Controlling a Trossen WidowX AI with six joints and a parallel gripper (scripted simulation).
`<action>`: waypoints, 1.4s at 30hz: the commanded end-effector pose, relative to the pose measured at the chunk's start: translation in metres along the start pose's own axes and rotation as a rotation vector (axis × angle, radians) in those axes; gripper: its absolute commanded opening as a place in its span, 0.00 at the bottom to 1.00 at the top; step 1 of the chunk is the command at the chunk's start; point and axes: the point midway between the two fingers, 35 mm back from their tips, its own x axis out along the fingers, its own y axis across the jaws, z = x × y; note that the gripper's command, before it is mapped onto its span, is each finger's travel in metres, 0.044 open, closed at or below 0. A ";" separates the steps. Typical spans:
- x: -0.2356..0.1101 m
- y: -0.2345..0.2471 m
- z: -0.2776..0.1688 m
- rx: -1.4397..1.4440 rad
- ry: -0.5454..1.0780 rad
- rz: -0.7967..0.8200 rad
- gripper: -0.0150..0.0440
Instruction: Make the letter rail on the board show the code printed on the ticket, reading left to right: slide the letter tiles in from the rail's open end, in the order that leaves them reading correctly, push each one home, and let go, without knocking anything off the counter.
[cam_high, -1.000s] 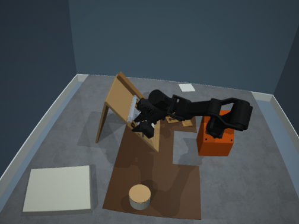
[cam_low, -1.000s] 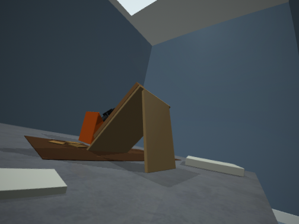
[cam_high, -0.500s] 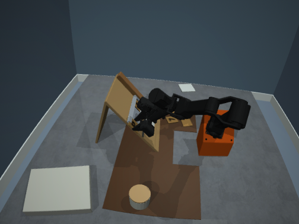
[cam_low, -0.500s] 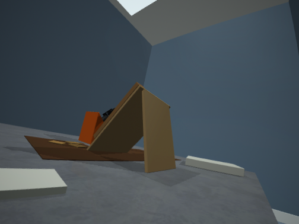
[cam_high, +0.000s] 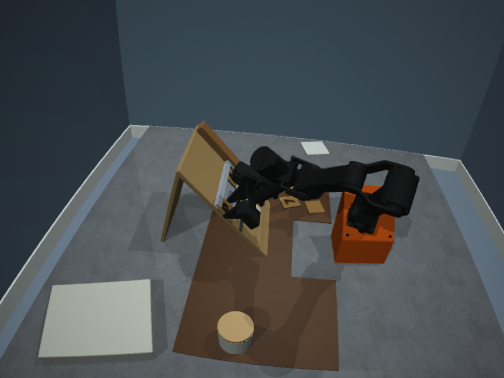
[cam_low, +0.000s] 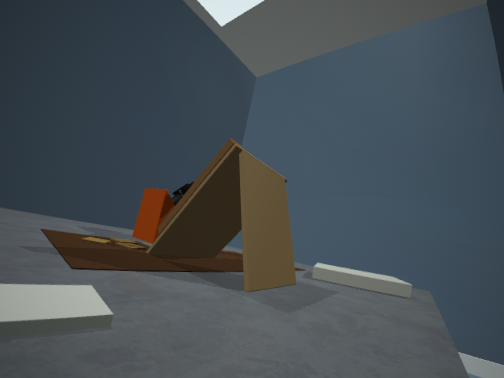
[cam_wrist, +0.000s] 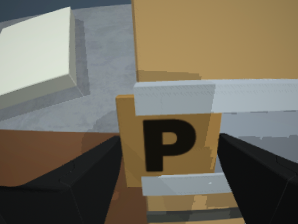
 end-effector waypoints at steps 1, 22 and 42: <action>0.001 -0.001 0.000 -0.006 0.002 0.004 0.25; 0.000 -0.012 0.000 -0.006 0.002 0.004 0.25; 0.001 -0.023 0.000 -0.007 0.002 0.003 0.25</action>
